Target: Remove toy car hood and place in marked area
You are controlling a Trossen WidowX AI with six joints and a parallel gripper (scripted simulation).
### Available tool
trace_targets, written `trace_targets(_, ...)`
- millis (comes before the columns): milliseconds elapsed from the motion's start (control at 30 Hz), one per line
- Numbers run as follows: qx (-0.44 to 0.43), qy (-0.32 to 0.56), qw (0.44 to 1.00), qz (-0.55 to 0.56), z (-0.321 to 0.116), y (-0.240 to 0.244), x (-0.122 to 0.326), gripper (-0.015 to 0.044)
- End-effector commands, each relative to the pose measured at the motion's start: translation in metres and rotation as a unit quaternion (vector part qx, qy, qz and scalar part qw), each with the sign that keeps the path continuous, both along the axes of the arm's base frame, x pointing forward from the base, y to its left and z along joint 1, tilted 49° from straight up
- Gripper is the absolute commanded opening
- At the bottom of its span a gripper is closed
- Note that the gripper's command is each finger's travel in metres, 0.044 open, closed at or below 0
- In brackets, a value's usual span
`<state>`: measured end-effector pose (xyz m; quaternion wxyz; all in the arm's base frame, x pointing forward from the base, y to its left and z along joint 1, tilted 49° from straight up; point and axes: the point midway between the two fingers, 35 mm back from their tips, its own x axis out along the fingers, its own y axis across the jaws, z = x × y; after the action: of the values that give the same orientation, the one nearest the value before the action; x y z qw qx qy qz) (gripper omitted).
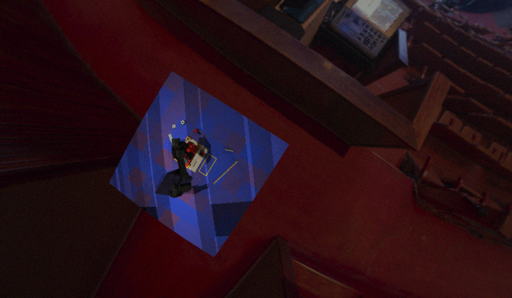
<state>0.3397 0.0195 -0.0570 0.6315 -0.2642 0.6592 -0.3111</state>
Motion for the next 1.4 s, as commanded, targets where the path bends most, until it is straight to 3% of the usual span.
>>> trace_targets(0, -0.002, 0.003, 1.0, 0.003, -0.002, -0.003, -0.001, 0.044)
trace_targets(1367, -0.004, 0.003, 1.0, 0.003, -0.017, -0.022, -0.004, 0.044)
